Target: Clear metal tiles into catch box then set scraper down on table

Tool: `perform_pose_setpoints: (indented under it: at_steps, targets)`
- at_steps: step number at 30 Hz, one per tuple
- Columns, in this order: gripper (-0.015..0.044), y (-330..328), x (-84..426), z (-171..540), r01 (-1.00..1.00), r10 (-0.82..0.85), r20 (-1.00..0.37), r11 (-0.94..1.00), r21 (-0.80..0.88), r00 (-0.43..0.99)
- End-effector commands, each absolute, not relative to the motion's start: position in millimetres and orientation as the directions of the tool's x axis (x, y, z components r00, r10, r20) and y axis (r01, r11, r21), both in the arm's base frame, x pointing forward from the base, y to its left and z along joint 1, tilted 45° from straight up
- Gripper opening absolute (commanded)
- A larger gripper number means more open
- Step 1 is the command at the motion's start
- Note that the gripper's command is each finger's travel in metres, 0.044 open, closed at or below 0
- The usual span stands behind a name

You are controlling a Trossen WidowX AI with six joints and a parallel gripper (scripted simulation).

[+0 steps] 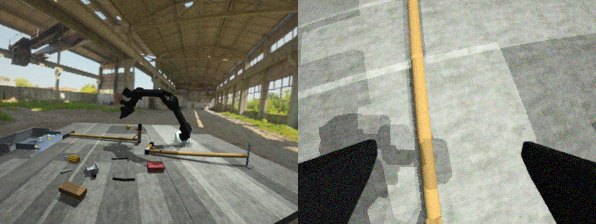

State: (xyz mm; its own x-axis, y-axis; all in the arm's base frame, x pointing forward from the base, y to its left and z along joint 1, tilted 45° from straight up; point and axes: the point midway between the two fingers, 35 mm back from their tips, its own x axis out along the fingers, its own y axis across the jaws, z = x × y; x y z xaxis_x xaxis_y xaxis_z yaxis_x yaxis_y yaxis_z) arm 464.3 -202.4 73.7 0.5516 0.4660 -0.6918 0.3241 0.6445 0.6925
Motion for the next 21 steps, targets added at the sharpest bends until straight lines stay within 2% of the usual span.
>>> perform_pose_setpoints:
  at_steps: [1,21]
  targets:
    - [0.044,-201,456,79,0.308,0.469,-0.685,0.649,0.696,0.558]
    - [0.044,-198,407,96,0.274,0.459,-0.666,0.661,0.698,0.588]
